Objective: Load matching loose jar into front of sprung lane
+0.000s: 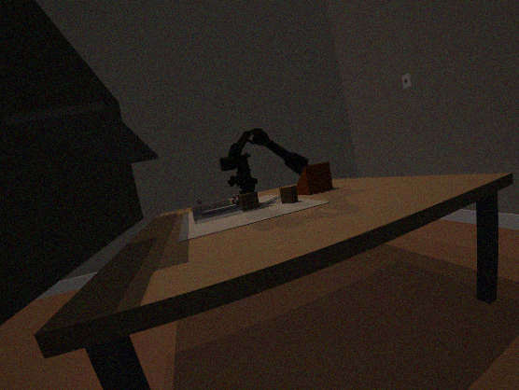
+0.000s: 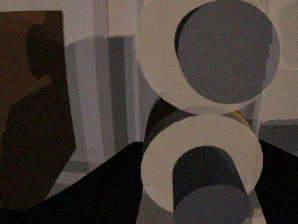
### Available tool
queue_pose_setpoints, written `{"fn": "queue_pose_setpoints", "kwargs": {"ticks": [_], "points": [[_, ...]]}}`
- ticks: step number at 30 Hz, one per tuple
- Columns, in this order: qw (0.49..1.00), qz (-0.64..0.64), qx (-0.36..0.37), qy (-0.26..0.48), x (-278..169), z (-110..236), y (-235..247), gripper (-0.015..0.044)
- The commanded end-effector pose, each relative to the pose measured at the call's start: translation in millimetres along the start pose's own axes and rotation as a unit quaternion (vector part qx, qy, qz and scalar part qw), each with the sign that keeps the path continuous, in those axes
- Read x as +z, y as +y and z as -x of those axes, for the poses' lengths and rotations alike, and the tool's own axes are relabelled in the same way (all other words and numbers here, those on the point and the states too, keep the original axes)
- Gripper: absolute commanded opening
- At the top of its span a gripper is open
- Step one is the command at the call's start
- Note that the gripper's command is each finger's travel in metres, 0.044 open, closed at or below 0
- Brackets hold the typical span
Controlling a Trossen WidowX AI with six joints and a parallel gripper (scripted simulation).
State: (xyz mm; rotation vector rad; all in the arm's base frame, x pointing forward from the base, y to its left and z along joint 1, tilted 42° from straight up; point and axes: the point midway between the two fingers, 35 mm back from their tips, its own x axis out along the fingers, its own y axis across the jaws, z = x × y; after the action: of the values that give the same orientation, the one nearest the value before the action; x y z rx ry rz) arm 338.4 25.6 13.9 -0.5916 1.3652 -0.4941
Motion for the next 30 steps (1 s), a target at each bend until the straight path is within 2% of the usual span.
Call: {"fn": "queue_pose_setpoints", "kwargs": {"ticks": [1, 28, 30], "points": [[1.0, -0.007, -0.005, -0.006, 2.0, -0.4, -2.1, 0.0], [1.0, -0.007, -0.005, -0.006, -2.9, -0.2, 0.3, 0.0], [1.0, -0.007, -0.005, -0.006, -2.2, -0.3, 0.5, 0.0052]]}}
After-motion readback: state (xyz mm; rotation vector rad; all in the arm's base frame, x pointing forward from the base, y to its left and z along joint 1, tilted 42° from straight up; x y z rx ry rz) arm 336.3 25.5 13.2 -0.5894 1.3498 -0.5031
